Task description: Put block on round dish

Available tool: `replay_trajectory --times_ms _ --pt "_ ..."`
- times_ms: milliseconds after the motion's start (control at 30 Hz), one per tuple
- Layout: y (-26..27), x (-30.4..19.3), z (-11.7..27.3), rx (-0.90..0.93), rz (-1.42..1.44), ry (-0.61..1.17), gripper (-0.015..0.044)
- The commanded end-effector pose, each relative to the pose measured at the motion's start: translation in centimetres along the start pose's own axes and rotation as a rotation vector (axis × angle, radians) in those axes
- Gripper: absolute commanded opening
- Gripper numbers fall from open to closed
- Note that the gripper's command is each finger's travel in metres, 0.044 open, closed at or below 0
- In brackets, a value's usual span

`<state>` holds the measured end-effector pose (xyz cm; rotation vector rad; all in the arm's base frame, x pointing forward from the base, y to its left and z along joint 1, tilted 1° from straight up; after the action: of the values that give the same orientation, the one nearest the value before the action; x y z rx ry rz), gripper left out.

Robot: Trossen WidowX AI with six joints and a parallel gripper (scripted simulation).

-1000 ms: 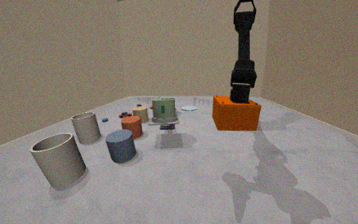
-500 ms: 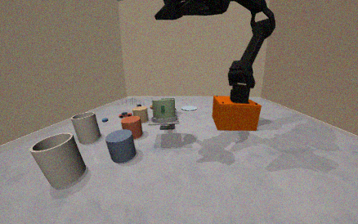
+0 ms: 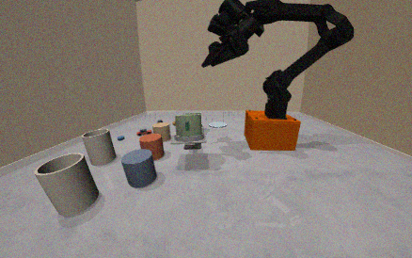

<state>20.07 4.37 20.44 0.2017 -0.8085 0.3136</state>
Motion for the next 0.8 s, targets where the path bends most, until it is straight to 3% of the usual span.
replay_trajectory --times_ms 0,200,767 --pt "-1.8 -2.4 0.3 -0.043 -0.098 0.022 0.0440" --pt "-3.6 -5.3 0.8 -0.105 -0.239 0.033 0.0440" --pt "-7.3 -2.8 -0.9 -0.190 -0.695 0.201 0.0440"
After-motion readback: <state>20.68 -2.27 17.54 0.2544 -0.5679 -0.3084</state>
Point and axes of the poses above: the point midway between the two fingers, 35 mm back from their tips, its own z axis back along the fingers, its own y axis across the jaws, x = y × z, the point moved 2 cm from there along z, back along the fingers, and after that the axes turned 12 degrees about -z, right-handed, at the moved point
